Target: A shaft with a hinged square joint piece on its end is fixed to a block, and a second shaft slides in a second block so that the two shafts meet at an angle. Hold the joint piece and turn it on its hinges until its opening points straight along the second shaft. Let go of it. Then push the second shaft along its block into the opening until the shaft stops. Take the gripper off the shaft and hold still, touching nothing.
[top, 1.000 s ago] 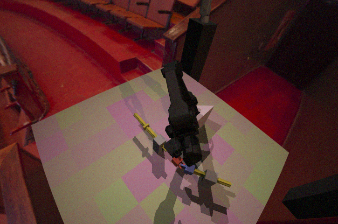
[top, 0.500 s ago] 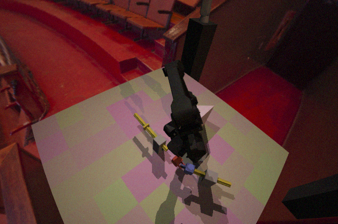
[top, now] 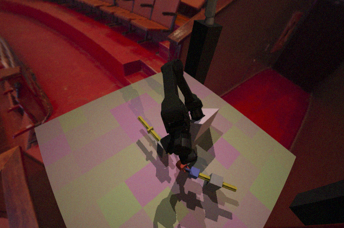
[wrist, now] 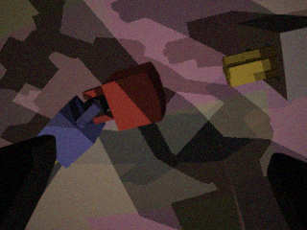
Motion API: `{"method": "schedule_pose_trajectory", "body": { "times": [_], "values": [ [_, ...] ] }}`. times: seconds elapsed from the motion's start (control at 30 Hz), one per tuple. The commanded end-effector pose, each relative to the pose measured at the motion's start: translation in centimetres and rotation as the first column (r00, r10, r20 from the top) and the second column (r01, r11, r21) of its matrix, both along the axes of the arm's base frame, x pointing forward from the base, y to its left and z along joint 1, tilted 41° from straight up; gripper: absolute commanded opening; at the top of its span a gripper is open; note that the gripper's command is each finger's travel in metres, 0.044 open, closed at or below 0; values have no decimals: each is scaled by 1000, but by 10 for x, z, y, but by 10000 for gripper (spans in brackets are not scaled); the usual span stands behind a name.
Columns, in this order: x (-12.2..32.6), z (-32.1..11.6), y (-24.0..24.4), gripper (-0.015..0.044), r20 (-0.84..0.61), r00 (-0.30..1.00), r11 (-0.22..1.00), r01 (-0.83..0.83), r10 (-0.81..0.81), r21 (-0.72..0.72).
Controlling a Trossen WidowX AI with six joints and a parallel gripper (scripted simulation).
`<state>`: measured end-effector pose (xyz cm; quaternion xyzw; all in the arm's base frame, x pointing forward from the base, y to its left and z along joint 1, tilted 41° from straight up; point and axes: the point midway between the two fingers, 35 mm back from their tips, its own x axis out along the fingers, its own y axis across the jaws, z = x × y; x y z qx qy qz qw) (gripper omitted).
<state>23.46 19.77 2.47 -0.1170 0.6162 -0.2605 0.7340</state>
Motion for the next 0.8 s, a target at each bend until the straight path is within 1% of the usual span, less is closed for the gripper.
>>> {"method": "schedule_pose_trajectory", "body": {
  "times": [0.0, 0.2, 0.47, 0.77],
  "values": [
    [3, 3, -11, 440, 55, 988, 987, 140, -145, 75],
    [6, 5, -25, 440, 103, 942, 939, 300, -319, 168],
    [8, 7, -41, 440, 132, 850, 843, 462, -509, 276],
    [10, 9, -60, 440, 131, 673, 657, 631, -728, 413]
  ]
}}
